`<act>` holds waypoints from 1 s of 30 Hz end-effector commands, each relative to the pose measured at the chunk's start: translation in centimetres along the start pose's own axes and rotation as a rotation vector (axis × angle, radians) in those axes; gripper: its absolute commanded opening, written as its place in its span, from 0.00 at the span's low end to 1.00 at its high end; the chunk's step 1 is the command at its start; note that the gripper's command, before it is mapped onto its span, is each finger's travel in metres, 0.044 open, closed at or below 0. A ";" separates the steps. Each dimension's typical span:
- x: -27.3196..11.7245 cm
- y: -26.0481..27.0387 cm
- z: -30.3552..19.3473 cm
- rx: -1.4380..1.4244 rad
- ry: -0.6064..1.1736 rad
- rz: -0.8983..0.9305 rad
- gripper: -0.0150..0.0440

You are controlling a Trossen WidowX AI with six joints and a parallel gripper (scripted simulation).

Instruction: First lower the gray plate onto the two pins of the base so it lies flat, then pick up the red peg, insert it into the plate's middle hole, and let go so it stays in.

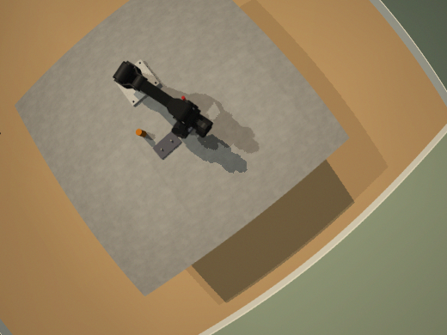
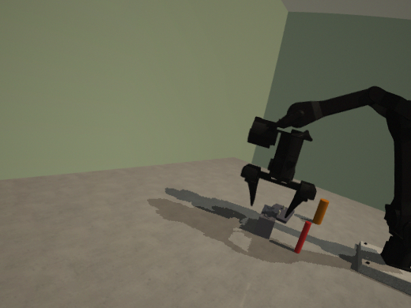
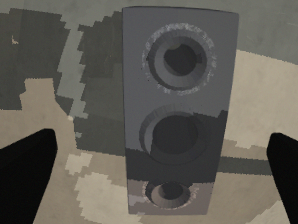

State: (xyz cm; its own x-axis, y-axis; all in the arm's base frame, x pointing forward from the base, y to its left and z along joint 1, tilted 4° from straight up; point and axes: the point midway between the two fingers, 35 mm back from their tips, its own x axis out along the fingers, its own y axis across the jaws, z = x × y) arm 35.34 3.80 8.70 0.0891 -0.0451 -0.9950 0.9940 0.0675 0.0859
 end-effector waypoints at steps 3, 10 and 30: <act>1.5 -0.2 0.1 -0.004 -0.006 -0.014 1.00; 2.6 -0.3 0.1 -0.004 -0.006 -0.014 1.00; 4.6 -0.4 0.2 -0.004 -0.006 -0.015 0.78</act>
State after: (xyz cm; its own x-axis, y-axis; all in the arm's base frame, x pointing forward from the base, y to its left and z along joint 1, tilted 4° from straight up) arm 35.48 3.50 4.46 0.0826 -0.0466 -0.9955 0.9946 0.0671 0.0794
